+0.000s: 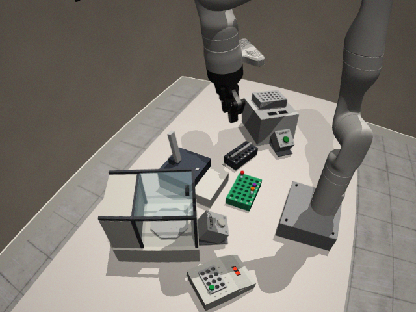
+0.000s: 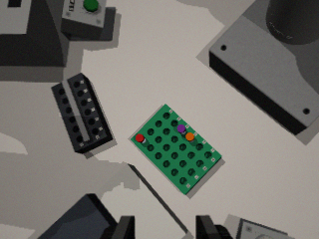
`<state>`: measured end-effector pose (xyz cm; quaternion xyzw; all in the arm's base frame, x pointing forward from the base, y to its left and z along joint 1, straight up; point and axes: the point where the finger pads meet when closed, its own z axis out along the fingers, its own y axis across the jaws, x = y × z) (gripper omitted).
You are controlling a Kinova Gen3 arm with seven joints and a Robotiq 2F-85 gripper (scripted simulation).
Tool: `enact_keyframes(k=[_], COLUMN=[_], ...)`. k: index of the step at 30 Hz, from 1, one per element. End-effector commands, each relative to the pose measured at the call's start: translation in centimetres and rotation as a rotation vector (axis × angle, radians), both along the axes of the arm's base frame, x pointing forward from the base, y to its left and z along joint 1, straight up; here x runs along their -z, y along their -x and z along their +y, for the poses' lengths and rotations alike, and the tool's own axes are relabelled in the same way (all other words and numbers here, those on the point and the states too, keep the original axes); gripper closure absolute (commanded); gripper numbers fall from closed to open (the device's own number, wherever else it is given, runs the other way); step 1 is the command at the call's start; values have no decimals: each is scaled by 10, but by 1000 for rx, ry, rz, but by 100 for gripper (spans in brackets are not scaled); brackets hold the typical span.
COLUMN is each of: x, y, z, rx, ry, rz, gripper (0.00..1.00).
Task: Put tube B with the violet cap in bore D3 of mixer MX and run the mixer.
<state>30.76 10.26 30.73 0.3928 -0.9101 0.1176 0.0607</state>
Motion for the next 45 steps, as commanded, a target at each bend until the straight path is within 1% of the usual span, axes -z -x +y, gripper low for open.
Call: enact_keyframes(k=[1, 45], x=[2, 28], y=[1, 16], z=[-3, -45], rx=[29, 386], ry=[-10, -124], rz=[-6, -64], gripper=[58, 58])
